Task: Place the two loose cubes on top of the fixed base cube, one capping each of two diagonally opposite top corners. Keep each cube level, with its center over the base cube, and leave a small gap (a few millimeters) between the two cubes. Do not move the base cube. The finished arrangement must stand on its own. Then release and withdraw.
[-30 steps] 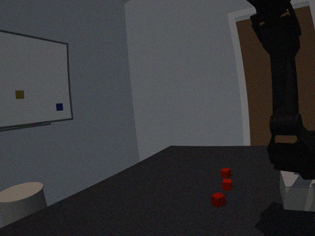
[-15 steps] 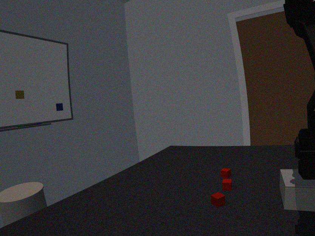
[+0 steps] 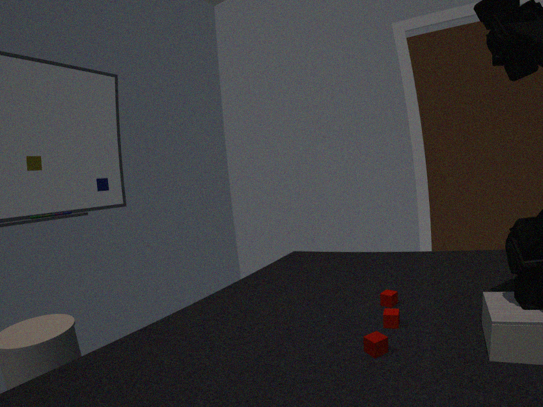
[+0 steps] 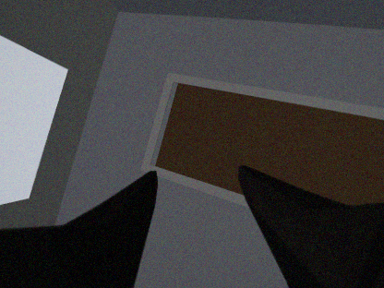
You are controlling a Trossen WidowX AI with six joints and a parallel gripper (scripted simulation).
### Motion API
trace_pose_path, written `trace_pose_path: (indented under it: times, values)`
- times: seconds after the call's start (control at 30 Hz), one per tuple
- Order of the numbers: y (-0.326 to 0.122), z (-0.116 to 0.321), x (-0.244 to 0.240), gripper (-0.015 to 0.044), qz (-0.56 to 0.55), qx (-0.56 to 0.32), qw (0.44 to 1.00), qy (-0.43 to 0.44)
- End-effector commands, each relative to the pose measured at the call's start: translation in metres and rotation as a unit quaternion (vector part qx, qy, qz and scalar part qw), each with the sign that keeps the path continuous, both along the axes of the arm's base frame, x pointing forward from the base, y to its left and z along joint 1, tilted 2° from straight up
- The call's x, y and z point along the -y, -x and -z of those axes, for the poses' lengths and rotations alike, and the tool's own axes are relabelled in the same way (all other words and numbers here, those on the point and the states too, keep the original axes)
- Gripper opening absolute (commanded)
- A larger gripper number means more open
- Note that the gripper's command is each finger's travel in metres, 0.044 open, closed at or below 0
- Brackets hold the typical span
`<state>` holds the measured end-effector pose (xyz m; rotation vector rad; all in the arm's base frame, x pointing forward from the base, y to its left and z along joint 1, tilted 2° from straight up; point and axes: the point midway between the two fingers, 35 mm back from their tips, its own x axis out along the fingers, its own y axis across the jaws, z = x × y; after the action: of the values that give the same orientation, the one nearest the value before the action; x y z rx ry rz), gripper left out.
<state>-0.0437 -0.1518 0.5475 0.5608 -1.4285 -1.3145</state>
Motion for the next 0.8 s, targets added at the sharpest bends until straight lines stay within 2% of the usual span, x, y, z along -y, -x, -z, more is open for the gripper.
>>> trace_pose_path:
  times: [0.0,0.2,0.37,0.57,0.77]
  values:
    - [-0.034,0.026,0.044,0.0265,-0.071,-0.019,0.995,-0.069]
    - [-0.097,0.075,0.09,0.0265,-0.176,-0.054,0.967,-0.174]
    - [-0.154,0.122,0.108,0.0265,-0.257,-0.089,0.927,-0.258]
    - [-0.22,0.184,0.107,0.0265,-0.342,-0.136,0.86,-0.354]
    - [-0.276,0.248,0.083,0.0265,-0.409,-0.189,0.774,-0.444]
